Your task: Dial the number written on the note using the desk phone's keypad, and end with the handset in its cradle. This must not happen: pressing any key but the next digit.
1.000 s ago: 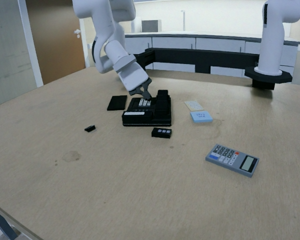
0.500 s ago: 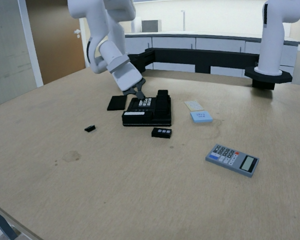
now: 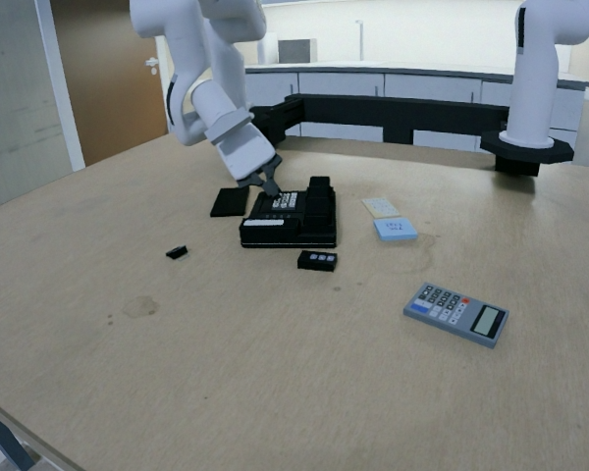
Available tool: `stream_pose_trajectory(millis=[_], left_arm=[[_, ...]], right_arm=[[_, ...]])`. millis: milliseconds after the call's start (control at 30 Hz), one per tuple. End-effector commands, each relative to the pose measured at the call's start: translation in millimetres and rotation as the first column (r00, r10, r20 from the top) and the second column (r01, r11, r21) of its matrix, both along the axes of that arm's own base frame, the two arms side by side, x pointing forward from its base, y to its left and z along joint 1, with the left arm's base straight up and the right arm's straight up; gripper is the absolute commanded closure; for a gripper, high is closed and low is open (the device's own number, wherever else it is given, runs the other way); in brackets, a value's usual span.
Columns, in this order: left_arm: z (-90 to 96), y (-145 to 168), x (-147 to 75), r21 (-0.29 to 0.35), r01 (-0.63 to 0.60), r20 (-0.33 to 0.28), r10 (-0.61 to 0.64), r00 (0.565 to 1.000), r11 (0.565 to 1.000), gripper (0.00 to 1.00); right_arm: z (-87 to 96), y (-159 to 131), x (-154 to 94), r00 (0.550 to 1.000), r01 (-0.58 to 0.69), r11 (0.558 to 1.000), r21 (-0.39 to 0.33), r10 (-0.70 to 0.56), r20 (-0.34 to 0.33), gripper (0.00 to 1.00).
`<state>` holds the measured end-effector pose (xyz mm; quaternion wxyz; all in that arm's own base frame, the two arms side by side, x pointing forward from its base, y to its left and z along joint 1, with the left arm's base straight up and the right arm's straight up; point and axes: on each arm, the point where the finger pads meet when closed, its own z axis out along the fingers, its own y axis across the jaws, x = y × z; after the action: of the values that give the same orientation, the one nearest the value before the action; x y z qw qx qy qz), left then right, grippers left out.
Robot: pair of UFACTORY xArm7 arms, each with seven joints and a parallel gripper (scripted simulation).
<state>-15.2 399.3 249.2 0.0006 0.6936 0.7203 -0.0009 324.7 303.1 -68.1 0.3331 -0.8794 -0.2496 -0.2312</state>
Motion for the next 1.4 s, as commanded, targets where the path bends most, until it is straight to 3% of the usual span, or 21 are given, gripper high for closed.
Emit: stream_pose_trajectory(millis=[0, 1367], left_arm=[[0.8, 0.5, 0.1, 0.002, 0.0, 0.0, 0.0, 1.0, 1.0, 0.0], [0.8, 0.5, 0.1, 0.002, 0.0, 0.0, 0.0, 1.0, 1.0, 0.0]], right_arm=[[-0.7, 0.4, 0.4, 1.0, -0.001, 1.0, 0.001, 0.001, 0.002, 1.0], [-8.5, 0.4, 0.4, 1.0, -0.001, 1.0, 0.001, 0.001, 0.002, 1.0]])
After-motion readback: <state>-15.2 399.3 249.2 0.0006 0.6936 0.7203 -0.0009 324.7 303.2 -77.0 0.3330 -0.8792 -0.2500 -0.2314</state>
